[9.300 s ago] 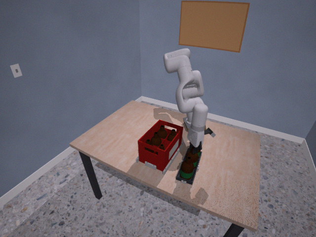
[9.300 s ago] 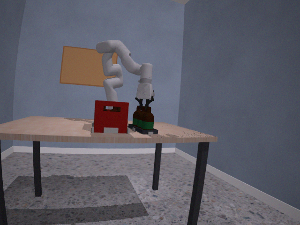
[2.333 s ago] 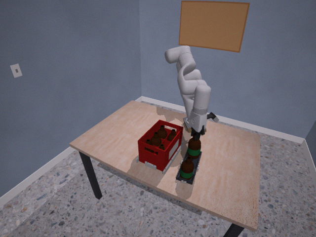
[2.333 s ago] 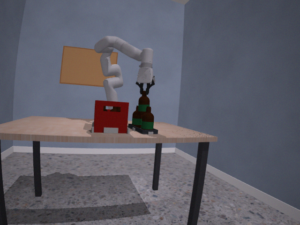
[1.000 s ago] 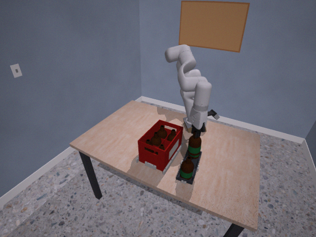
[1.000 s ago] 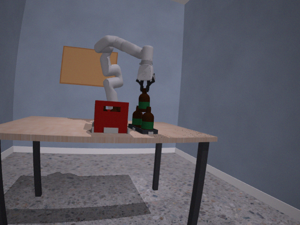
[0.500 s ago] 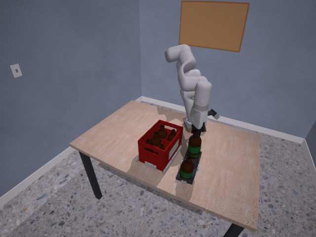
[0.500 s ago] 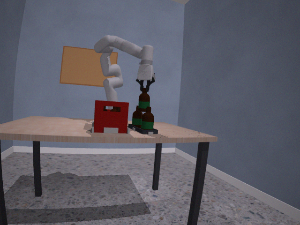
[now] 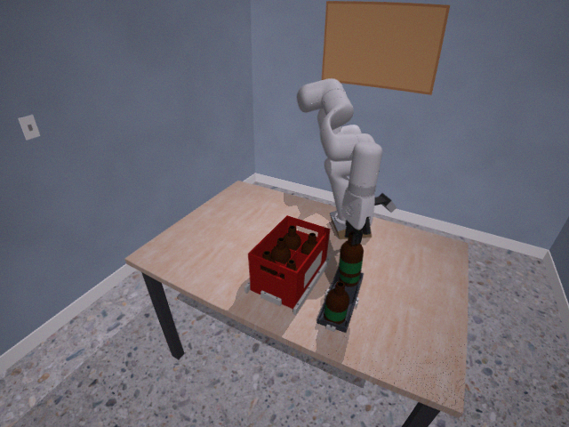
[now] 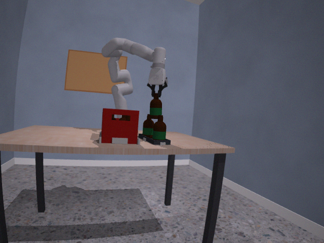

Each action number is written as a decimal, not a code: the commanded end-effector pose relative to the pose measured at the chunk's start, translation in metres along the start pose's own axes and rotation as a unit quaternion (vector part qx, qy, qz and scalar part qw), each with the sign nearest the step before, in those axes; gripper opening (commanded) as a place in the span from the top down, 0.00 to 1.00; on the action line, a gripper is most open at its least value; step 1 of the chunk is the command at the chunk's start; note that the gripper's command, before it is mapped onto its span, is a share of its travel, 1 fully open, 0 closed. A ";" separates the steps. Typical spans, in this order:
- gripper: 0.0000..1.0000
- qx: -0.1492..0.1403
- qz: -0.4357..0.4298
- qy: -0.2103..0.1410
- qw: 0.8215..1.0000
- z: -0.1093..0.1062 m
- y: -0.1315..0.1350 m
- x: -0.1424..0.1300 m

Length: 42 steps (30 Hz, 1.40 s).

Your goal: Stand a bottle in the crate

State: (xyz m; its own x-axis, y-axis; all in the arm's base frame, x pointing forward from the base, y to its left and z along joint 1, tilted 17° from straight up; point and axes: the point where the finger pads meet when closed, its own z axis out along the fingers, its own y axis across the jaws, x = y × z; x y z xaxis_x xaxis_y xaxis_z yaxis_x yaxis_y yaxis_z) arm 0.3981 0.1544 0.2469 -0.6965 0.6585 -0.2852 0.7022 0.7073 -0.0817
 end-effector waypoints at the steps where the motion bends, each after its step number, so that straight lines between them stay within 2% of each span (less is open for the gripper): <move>1: 1.00 -0.002 0.000 -0.001 1.000 -0.006 0.001 0.000; 19: 1.00 -0.002 0.000 -0.001 1.000 -0.024 0.001 0.000; 42: 1.00 -0.002 0.000 -0.001 1.000 -0.029 0.001 0.000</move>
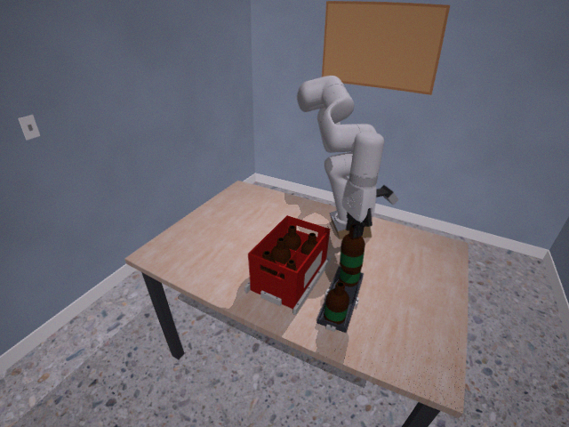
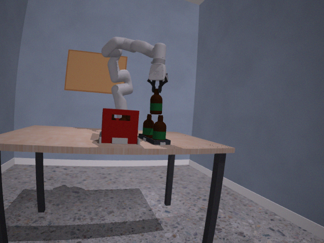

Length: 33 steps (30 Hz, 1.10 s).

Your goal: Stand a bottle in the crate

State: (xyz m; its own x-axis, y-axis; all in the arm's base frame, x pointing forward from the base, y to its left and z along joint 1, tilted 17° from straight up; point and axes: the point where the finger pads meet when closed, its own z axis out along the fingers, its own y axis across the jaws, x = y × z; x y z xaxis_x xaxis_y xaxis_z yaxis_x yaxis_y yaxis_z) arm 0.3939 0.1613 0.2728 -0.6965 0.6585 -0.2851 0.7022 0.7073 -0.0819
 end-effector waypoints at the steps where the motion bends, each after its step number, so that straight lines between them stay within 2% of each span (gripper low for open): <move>1: 1.00 -0.002 0.000 -0.001 1.000 -0.002 0.001 0.000; 16: 1.00 -0.002 0.000 -0.001 1.000 -0.003 0.001 0.000; 33: 1.00 -0.002 0.000 -0.001 1.000 -0.019 0.001 0.000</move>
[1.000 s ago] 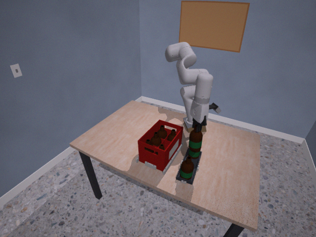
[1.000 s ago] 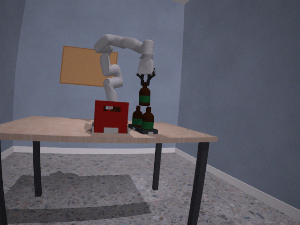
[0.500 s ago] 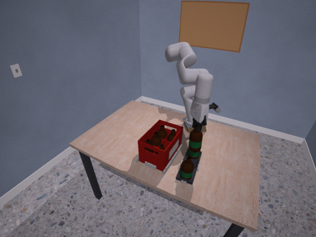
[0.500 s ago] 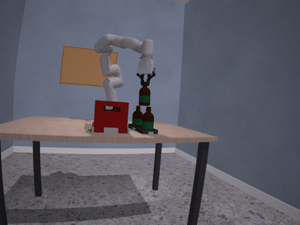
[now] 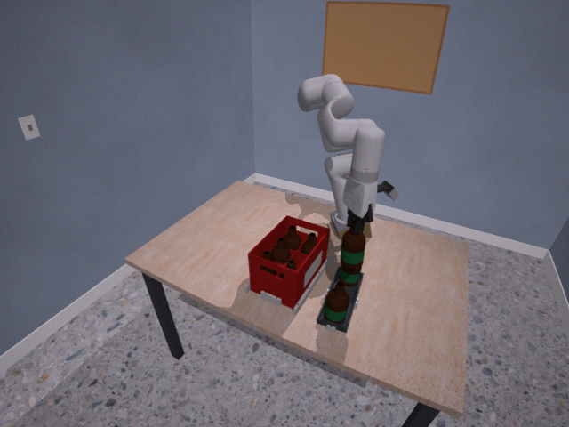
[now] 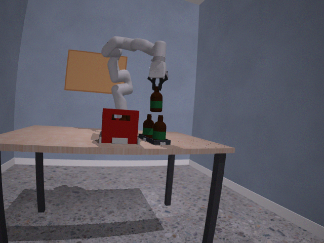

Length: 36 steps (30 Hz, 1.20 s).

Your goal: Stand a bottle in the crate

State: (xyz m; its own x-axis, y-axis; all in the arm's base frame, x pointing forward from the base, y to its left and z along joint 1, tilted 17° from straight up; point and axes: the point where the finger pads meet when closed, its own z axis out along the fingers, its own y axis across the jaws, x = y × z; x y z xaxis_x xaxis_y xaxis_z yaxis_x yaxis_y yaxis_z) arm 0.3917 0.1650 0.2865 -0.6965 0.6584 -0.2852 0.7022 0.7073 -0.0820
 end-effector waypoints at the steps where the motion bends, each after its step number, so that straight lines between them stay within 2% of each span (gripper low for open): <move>1: 1.00 -0.002 0.000 -0.001 1.000 -0.005 0.001 0.000; 36: 1.00 -0.002 0.000 -0.001 1.000 -0.010 0.000 -0.001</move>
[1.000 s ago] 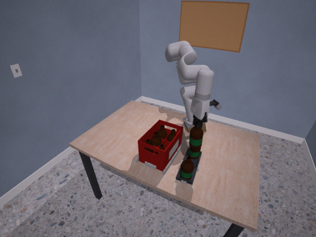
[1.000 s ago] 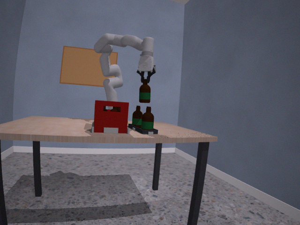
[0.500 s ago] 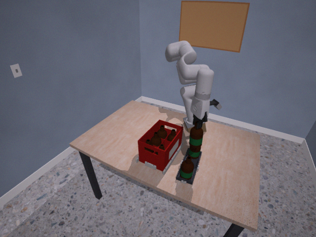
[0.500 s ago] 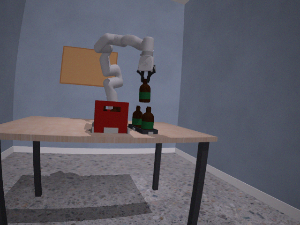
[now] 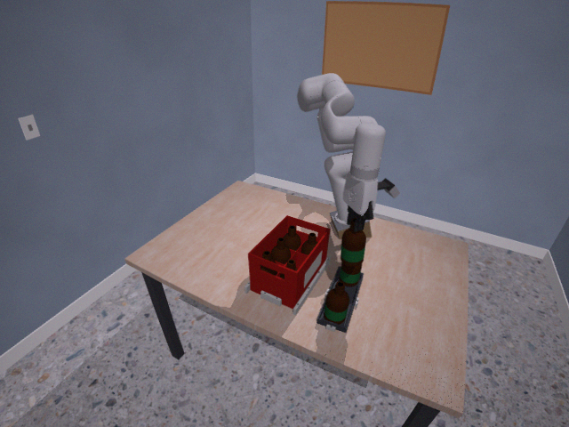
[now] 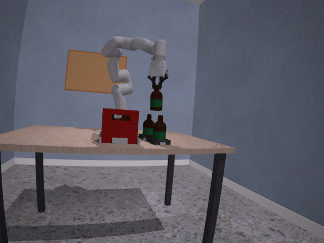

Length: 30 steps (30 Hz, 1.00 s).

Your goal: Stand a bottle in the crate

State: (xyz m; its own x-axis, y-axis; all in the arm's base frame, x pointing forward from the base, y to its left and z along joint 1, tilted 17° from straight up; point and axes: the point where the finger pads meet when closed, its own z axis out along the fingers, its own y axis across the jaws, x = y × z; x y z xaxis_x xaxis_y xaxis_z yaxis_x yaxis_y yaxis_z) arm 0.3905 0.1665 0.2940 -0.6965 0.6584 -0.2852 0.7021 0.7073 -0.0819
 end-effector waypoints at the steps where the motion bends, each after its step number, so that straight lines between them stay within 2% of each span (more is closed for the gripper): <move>1: 1.00 -0.002 0.000 -0.001 1.000 -0.002 0.000 -0.001; 30: 1.00 -0.002 0.000 -0.001 1.000 -0.002 -0.017 -0.013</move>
State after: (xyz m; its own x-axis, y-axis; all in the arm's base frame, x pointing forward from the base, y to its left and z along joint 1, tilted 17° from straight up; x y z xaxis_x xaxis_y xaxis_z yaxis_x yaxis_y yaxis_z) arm 0.3872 0.1465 0.2990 -0.6958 0.6591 -0.2852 0.7028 0.7067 -0.0815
